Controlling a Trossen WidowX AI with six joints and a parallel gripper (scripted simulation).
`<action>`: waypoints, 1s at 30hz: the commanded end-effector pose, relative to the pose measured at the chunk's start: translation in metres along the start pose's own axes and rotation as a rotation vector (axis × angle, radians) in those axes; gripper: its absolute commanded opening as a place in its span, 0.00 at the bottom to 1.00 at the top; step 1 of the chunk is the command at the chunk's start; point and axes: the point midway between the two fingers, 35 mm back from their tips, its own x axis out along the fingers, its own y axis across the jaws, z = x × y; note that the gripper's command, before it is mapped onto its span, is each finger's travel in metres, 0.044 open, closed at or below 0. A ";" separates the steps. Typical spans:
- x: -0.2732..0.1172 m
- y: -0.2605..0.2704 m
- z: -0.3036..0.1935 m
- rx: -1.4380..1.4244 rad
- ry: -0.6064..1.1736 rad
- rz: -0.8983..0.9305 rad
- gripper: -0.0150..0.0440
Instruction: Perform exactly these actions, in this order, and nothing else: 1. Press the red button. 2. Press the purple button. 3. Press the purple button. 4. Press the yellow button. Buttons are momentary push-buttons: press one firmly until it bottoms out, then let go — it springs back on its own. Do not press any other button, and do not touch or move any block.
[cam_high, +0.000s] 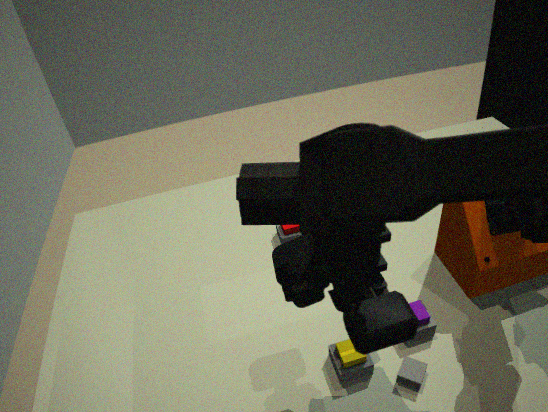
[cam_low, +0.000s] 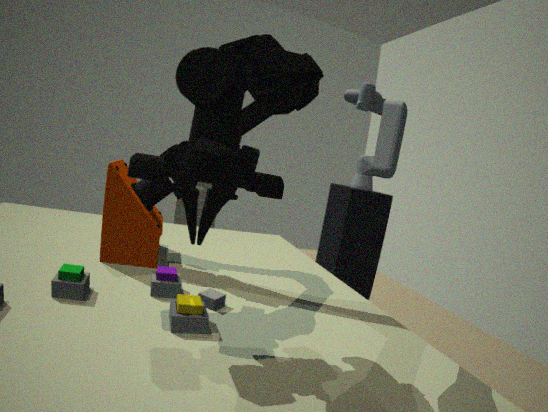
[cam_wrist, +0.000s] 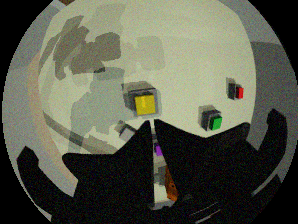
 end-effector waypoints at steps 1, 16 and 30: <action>0.043 0.002 -0.002 0.009 0.018 0.011 0.29; 0.068 0.003 -0.003 0.009 0.018 0.013 0.29; 0.085 0.003 -0.004 0.009 0.018 0.015 0.29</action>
